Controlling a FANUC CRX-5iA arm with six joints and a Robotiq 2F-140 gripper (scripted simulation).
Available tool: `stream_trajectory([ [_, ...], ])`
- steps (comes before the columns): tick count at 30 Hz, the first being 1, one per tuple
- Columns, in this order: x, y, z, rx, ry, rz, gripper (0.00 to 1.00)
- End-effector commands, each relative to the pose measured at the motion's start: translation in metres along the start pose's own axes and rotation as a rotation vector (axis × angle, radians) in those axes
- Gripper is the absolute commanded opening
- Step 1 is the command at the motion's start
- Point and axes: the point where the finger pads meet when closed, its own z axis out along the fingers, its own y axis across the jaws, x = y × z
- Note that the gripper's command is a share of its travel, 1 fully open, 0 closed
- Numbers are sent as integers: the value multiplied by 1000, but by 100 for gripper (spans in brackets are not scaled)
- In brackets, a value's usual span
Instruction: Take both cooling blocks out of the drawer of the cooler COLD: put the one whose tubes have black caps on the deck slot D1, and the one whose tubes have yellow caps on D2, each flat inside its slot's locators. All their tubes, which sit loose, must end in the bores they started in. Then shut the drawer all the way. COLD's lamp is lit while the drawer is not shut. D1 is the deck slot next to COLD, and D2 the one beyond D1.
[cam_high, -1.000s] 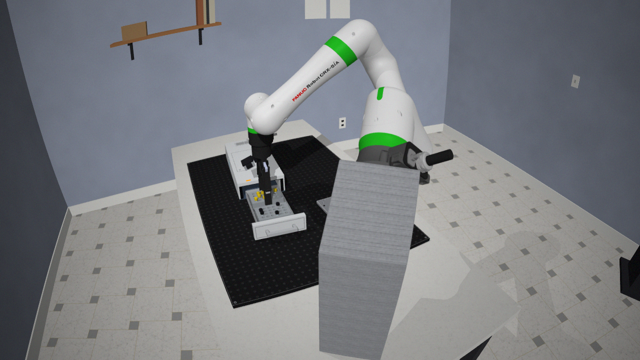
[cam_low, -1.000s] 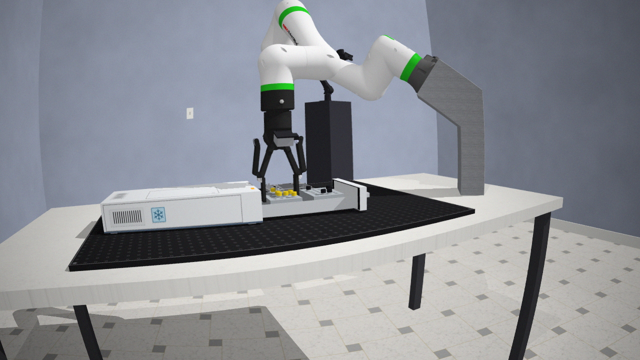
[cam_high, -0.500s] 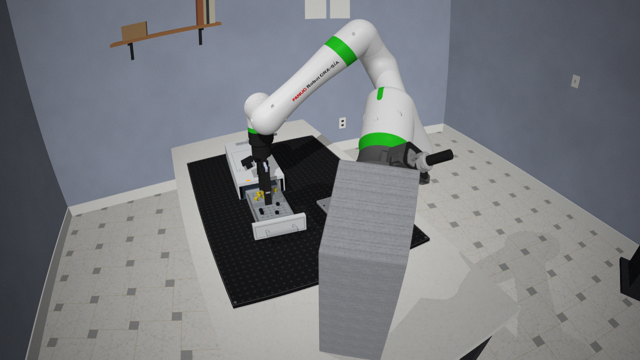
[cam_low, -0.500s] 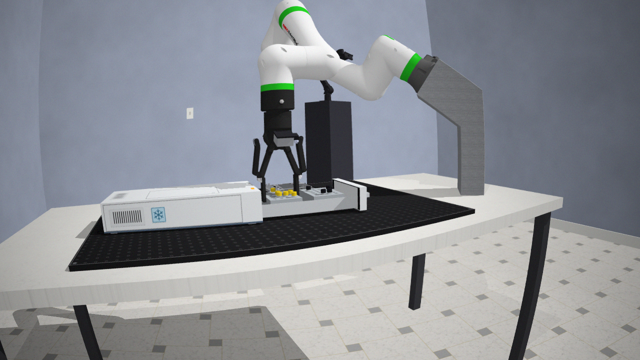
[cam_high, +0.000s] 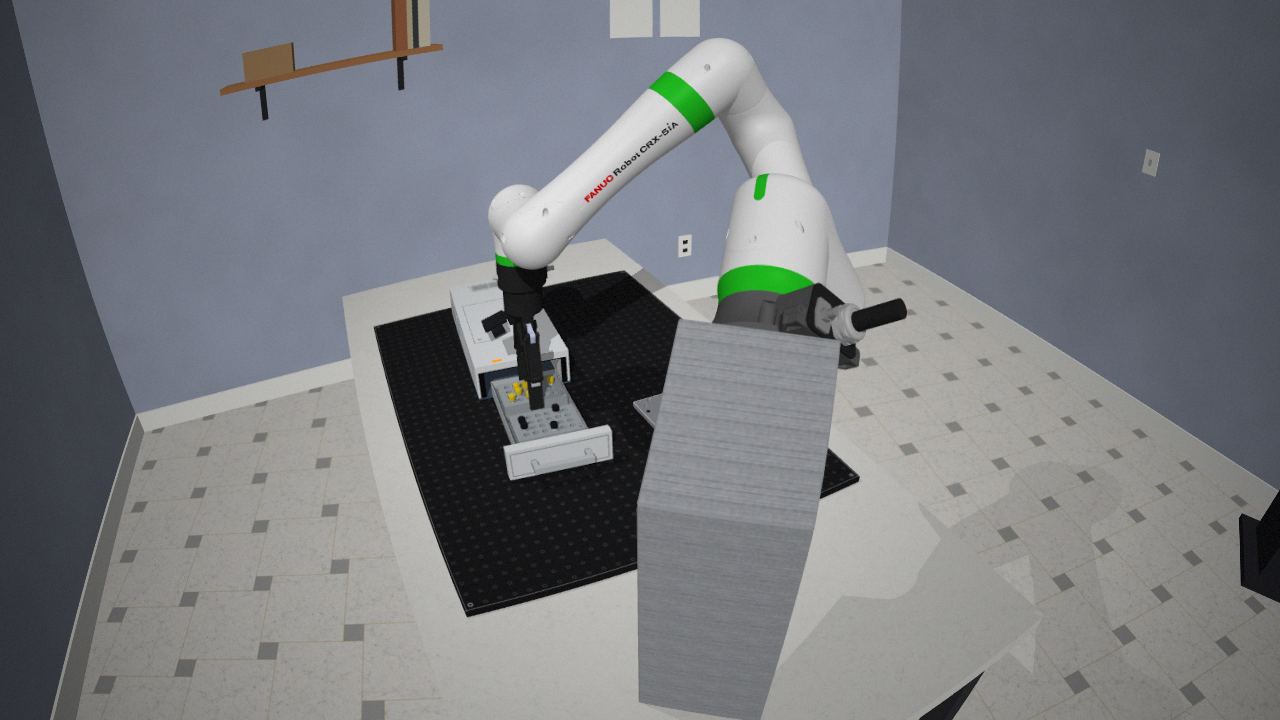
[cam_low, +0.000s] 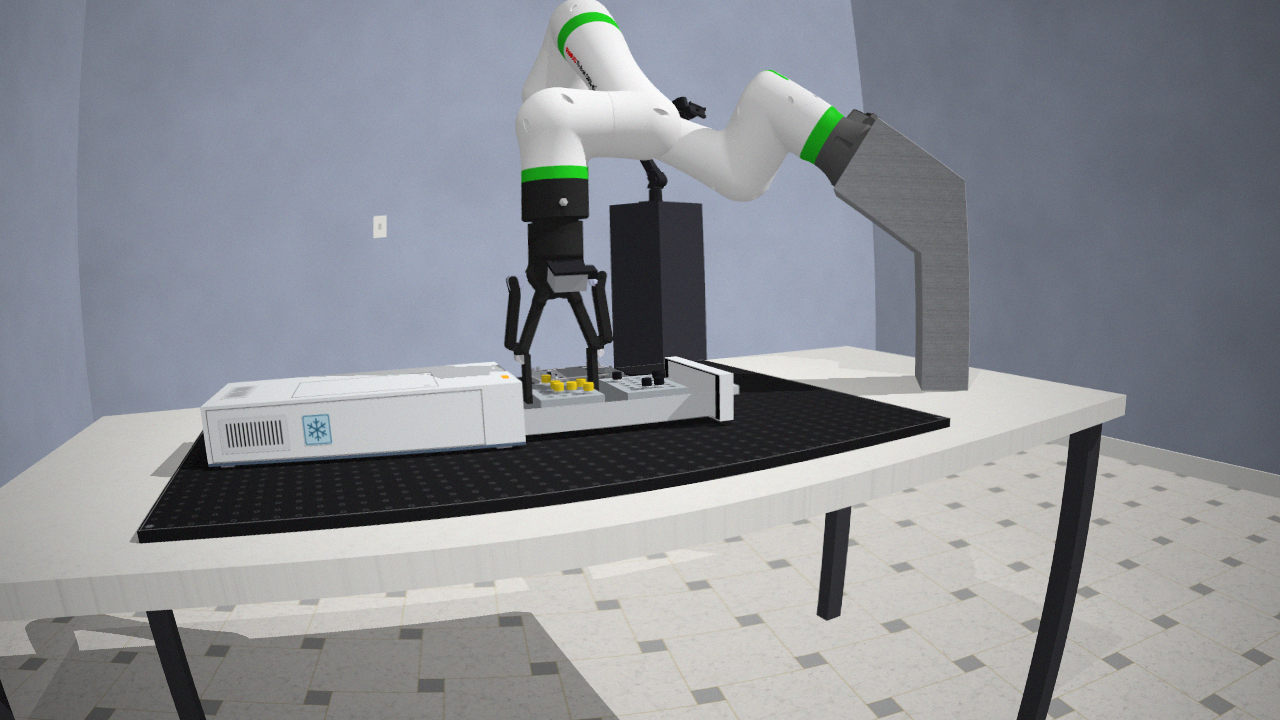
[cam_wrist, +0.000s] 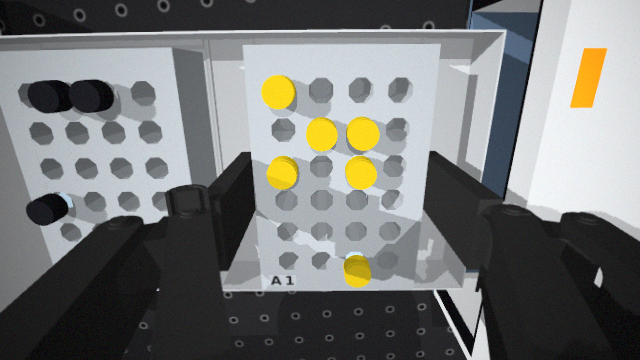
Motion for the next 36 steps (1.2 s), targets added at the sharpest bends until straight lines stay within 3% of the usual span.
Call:
stream_trajectory([
  [1, 0, 1, -2, -2, 1, -1, 10],
  [36, 0, 1, -17, -2, 1, -1, 10],
])
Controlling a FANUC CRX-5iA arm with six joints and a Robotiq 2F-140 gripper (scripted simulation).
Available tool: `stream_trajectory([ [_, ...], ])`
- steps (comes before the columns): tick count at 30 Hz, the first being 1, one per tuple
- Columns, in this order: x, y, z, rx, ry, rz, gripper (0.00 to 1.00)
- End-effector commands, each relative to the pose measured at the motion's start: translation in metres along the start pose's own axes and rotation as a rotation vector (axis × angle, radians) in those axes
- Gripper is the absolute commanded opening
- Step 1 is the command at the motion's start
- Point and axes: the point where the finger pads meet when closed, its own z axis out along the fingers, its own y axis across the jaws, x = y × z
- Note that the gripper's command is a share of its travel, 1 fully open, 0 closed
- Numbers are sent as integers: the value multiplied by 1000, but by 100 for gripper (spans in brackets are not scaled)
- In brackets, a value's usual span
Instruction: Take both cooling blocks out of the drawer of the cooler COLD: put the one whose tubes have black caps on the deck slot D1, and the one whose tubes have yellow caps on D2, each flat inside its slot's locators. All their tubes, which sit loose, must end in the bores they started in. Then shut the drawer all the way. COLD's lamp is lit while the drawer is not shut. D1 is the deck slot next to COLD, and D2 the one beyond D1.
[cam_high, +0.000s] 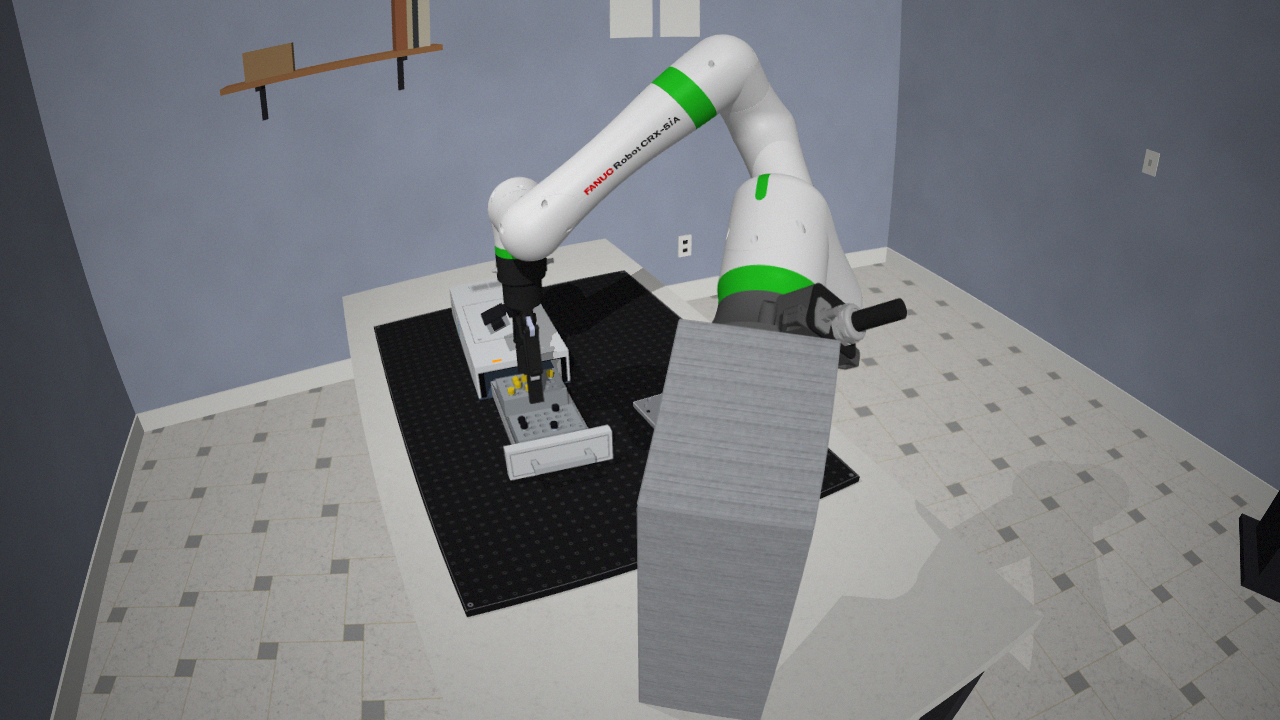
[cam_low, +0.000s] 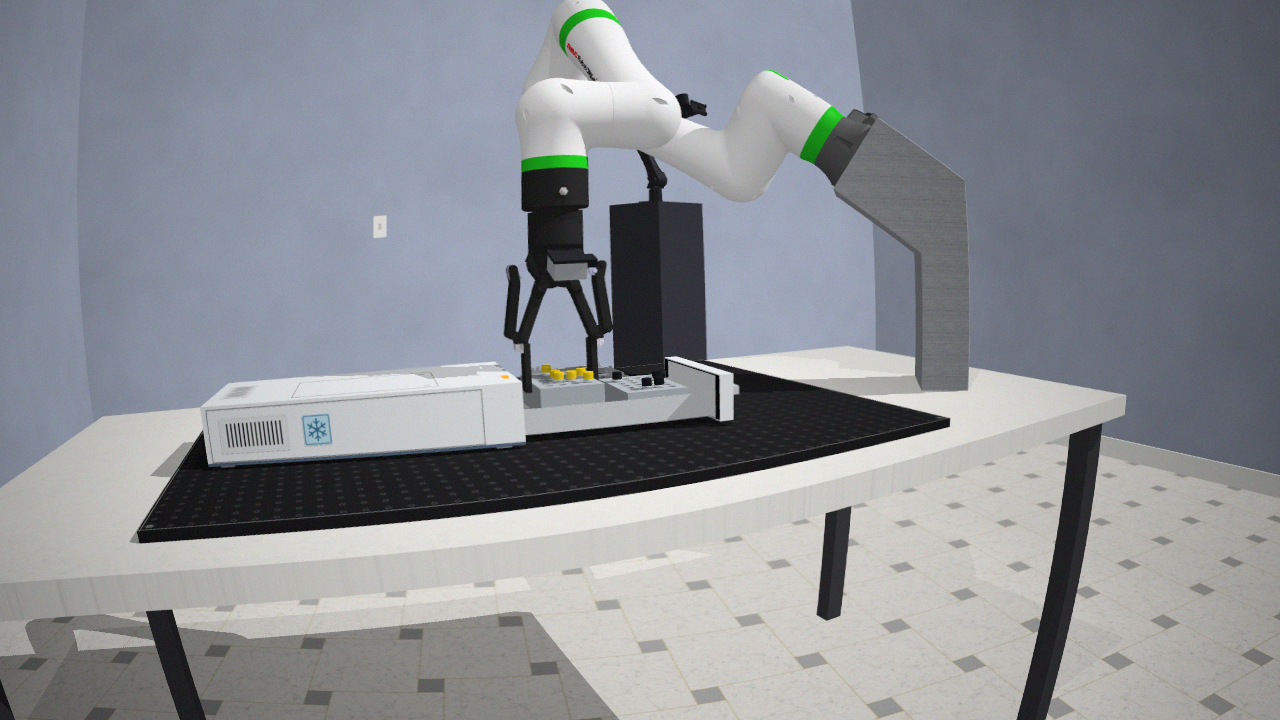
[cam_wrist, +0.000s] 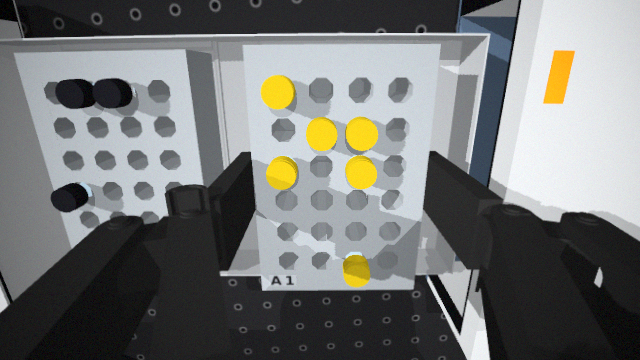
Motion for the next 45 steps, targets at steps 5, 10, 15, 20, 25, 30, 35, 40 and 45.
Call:
stream_trajectory([
  [5, 0, 1, -7, -2, 1, 0, 10],
  [10, 0, 1, -13, -2, 1, 0, 10],
  [15, 0, 1, -20, -2, 1, 0, 10],
  [20, 0, 1, -24, -2, 1, 0, 10],
  [25, 0, 1, -31, -2, 1, 0, 10],
  [30, 0, 1, -37, -2, 1, 0, 10],
  [35, 0, 1, -43, -2, 1, 0, 10],
  [40, 0, 1, -48, -2, 1, 0, 10],
  [45, 0, 1, -55, -2, 1, 0, 10],
])
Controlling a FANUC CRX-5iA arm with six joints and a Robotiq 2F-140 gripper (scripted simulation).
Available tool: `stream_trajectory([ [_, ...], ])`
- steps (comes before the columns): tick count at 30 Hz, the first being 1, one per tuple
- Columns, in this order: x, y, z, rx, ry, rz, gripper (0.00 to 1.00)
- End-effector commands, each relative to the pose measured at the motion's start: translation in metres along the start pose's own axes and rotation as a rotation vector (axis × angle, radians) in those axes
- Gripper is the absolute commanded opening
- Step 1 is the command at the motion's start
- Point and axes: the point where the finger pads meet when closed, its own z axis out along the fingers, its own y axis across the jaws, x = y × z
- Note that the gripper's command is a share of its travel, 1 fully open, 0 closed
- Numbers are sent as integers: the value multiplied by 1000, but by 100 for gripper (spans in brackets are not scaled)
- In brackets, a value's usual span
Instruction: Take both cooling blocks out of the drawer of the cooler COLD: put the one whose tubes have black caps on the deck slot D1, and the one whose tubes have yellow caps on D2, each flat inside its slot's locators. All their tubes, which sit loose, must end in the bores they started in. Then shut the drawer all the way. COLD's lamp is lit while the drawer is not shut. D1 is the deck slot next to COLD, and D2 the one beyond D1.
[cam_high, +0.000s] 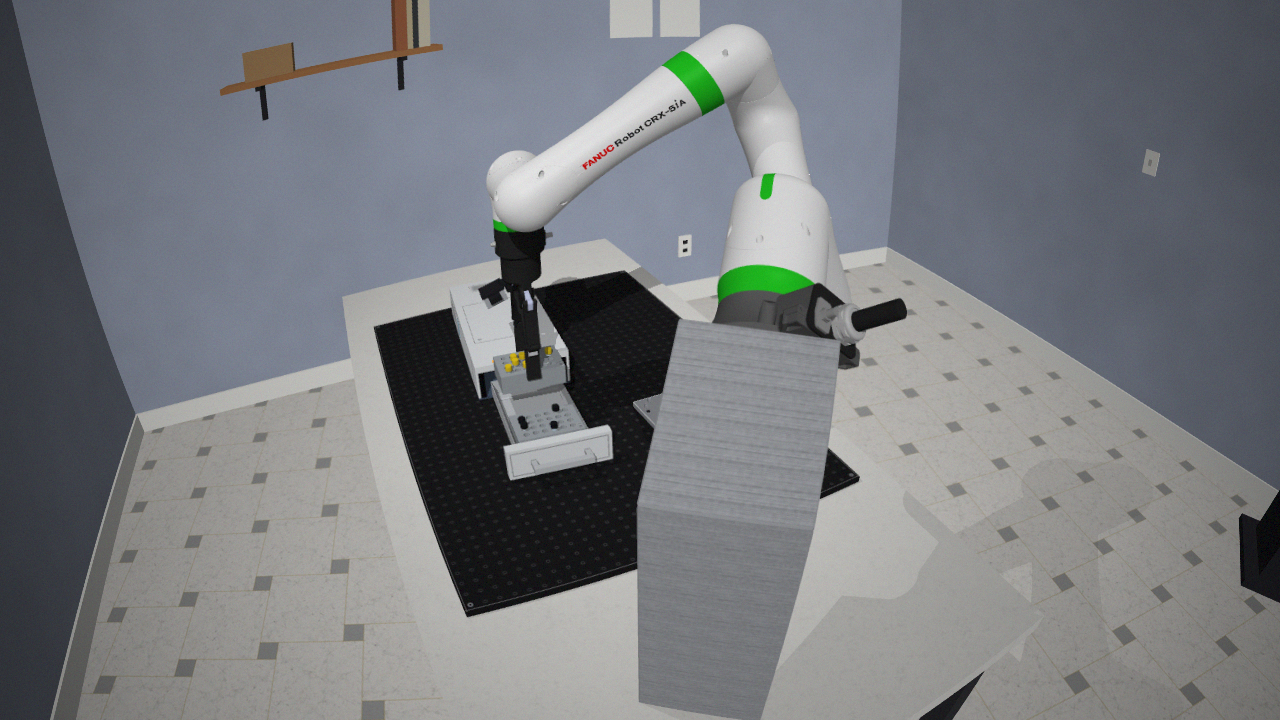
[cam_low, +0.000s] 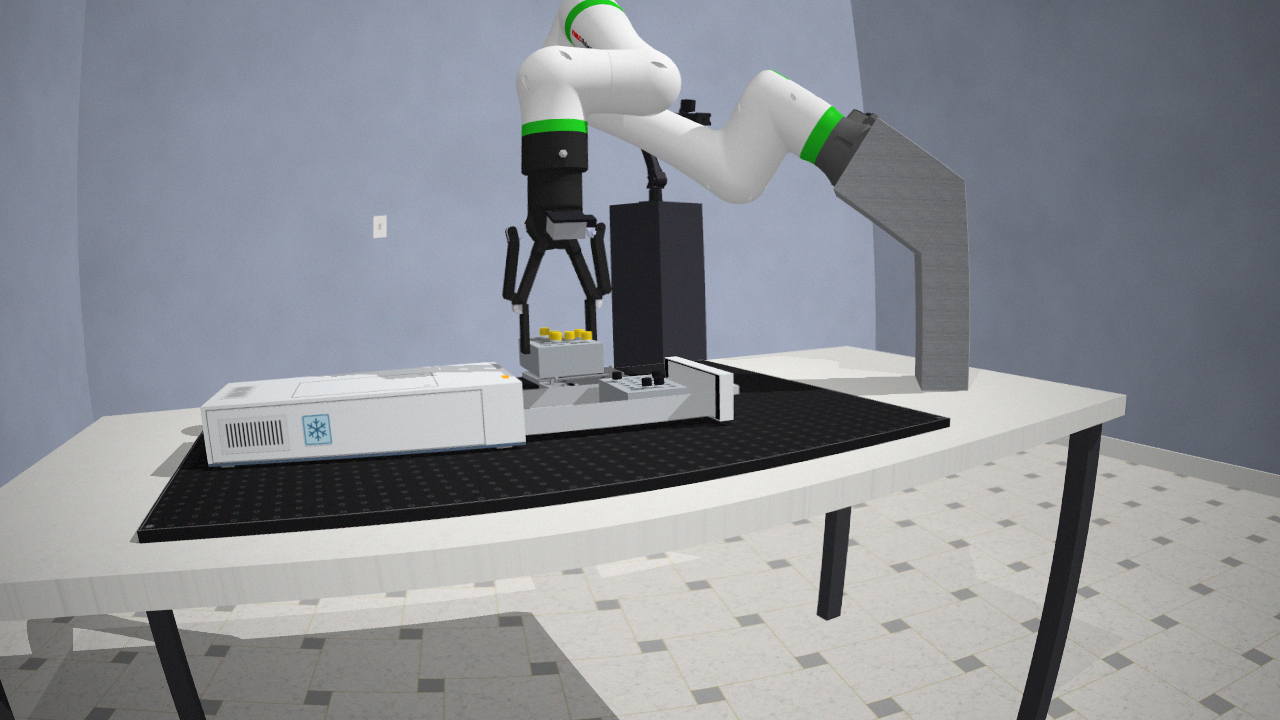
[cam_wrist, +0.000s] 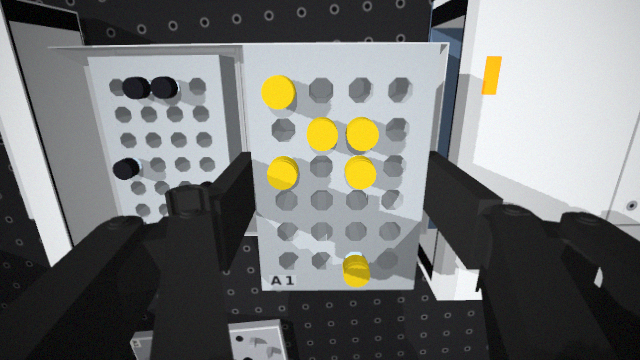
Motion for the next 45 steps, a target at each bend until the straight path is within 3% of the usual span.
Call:
stream_trajectory([
  [1, 0, 1, -4, -2, 1, 0, 10],
  [34, 0, 1, -43, -2, 1, 0, 10],
  [45, 0, 1, -43, -2, 1, 0, 10],
])
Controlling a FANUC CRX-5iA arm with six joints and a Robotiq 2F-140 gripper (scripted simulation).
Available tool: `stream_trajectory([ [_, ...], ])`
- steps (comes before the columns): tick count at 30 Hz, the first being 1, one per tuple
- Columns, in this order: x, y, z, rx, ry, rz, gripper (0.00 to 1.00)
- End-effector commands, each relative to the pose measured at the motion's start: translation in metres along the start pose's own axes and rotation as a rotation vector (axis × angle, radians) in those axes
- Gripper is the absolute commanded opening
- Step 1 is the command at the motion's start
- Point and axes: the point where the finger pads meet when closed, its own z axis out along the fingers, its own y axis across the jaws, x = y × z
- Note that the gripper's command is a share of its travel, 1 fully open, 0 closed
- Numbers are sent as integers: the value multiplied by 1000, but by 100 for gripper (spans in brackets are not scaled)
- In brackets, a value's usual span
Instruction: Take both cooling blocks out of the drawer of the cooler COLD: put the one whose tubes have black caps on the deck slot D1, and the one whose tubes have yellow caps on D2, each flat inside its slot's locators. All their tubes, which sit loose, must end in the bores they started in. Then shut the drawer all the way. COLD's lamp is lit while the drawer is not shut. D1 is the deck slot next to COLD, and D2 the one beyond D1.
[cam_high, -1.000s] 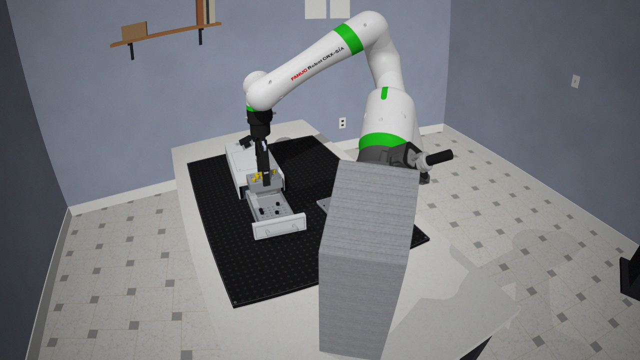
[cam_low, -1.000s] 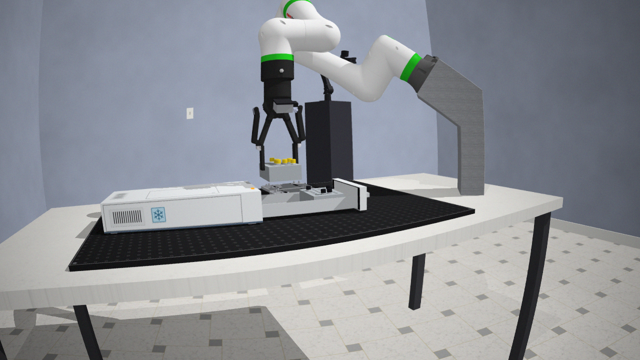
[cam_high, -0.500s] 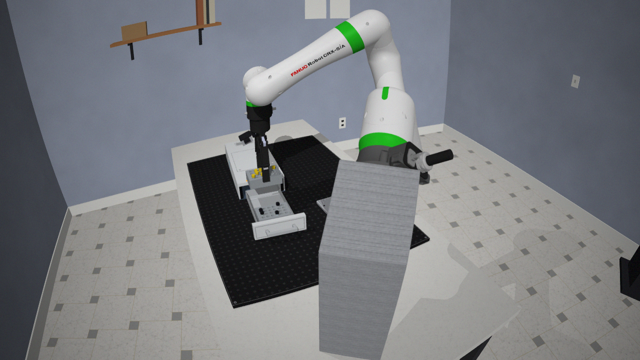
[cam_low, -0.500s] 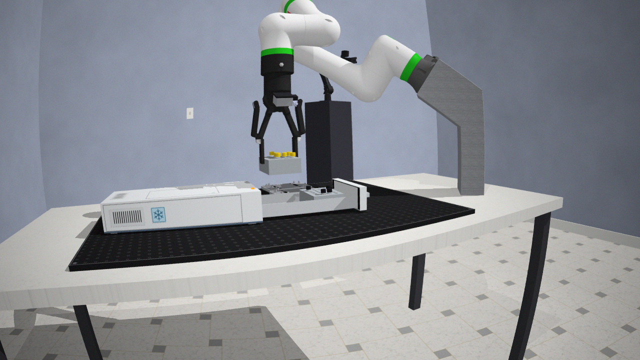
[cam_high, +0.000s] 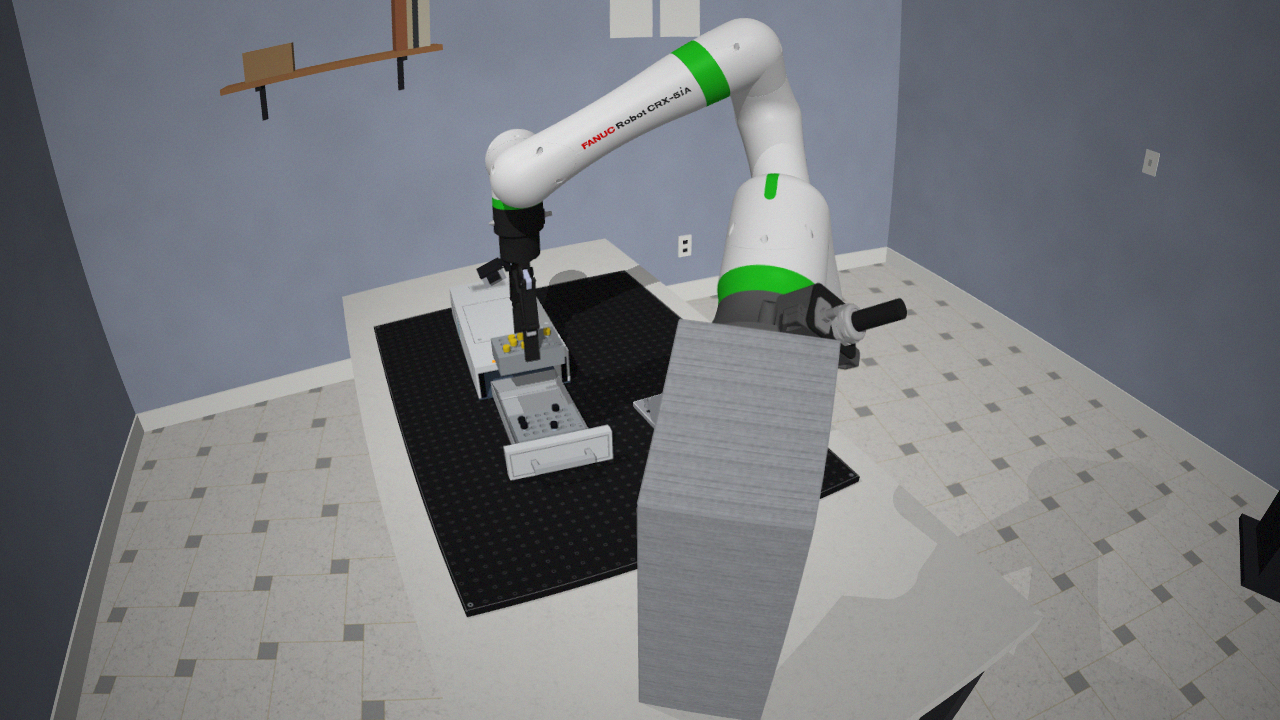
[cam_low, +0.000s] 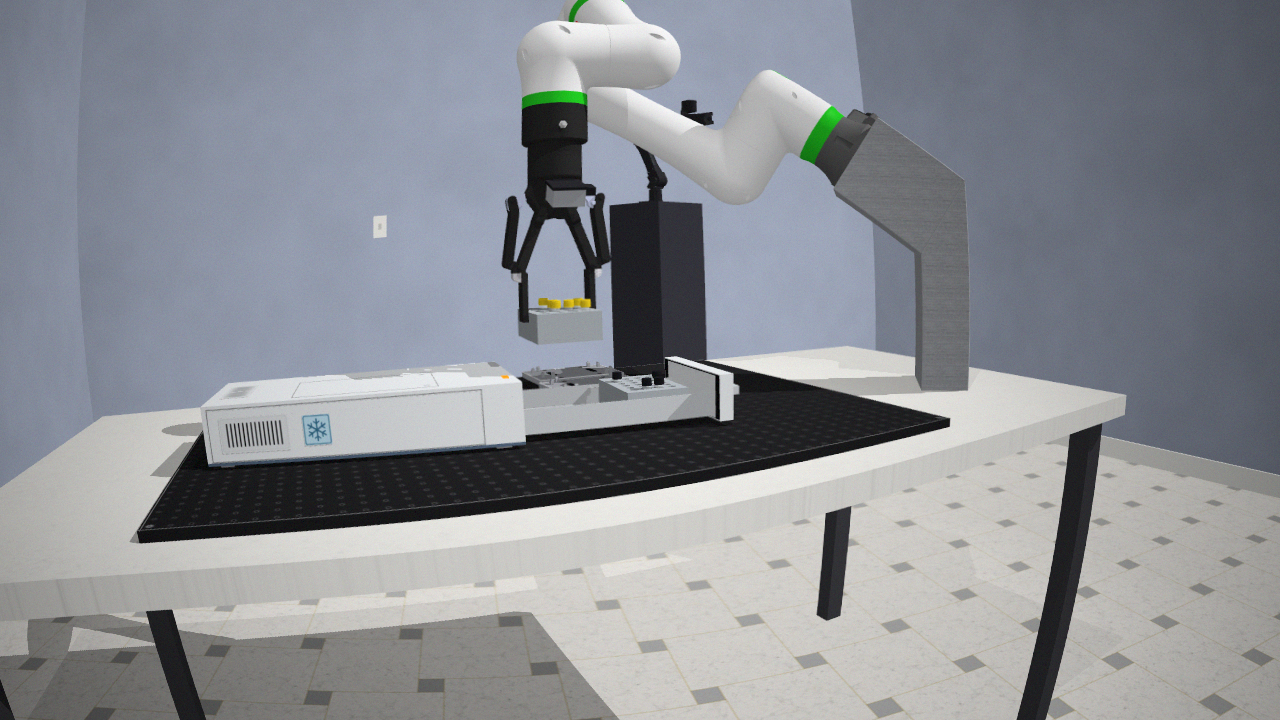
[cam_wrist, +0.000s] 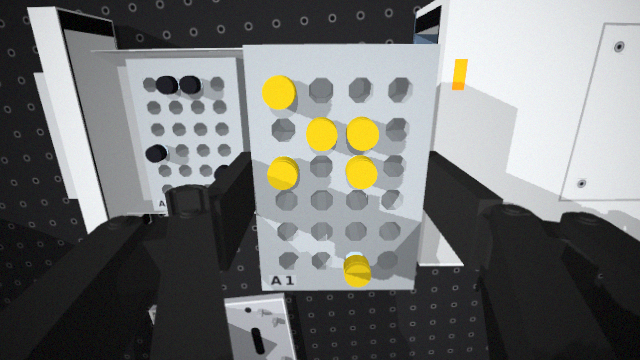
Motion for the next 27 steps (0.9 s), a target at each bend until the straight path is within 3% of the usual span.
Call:
stream_trajectory([
  [1, 0, 1, -1, -2, 1, 0, 10],
  [6, 0, 1, -1, -2, 1, 0, 10],
  [27, -48, -14, -1, -1, 1, 507, 10],
])
